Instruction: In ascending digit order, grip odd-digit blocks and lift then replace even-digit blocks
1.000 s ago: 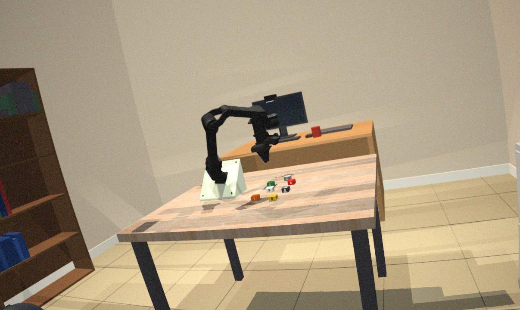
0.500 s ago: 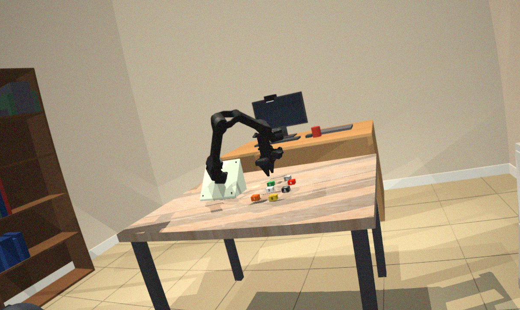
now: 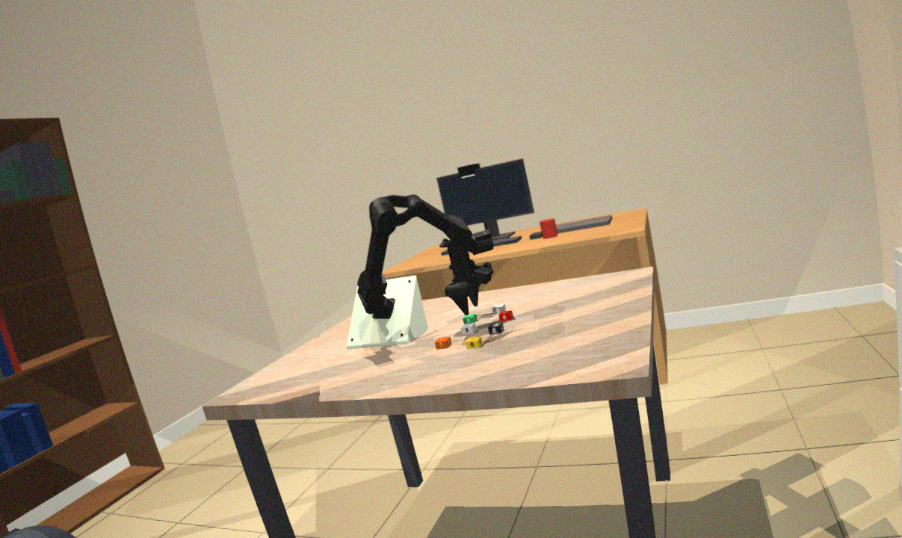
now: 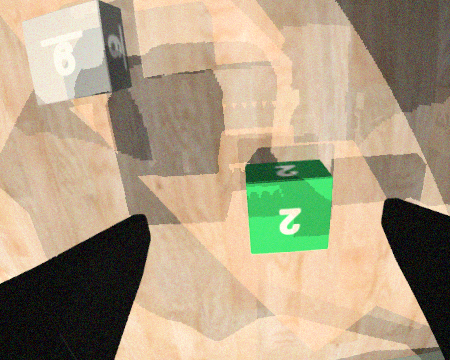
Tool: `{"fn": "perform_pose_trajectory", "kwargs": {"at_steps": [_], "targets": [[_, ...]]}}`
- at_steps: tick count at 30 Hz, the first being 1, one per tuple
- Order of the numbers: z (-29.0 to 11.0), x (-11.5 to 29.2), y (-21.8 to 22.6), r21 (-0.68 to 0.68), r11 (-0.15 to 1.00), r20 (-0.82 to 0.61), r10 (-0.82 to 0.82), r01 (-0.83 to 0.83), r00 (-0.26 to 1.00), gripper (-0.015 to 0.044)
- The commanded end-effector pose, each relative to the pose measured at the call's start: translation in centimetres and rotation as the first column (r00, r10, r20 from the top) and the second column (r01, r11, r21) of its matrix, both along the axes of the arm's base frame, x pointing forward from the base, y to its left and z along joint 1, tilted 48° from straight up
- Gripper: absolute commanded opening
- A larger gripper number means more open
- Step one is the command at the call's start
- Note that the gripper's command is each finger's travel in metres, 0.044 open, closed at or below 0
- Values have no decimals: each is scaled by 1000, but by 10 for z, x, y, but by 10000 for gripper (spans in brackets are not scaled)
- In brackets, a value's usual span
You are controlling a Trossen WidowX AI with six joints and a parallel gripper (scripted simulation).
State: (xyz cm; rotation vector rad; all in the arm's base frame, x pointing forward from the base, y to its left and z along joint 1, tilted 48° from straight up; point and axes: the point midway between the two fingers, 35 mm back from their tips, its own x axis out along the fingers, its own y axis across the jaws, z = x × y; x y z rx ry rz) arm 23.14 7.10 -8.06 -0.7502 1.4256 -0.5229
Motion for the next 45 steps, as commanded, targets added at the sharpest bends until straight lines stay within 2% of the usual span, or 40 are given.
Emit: {"fn": "perform_pose_trajectory", "kwargs": {"at_steps": [1, 13, 24, 45], "targets": [[-4, 0, -6, -6, 1000, -4, 4, -4, 1000, 400], [-14, 1, -18, -7, 1000, -4, 4, -4, 1000, 400], [-14, 1, -18, -7, 1000, -4, 4, -4, 1000, 120], [-14, 1, -18, -7, 1000, -4, 4, -4, 1000, 120]]}}
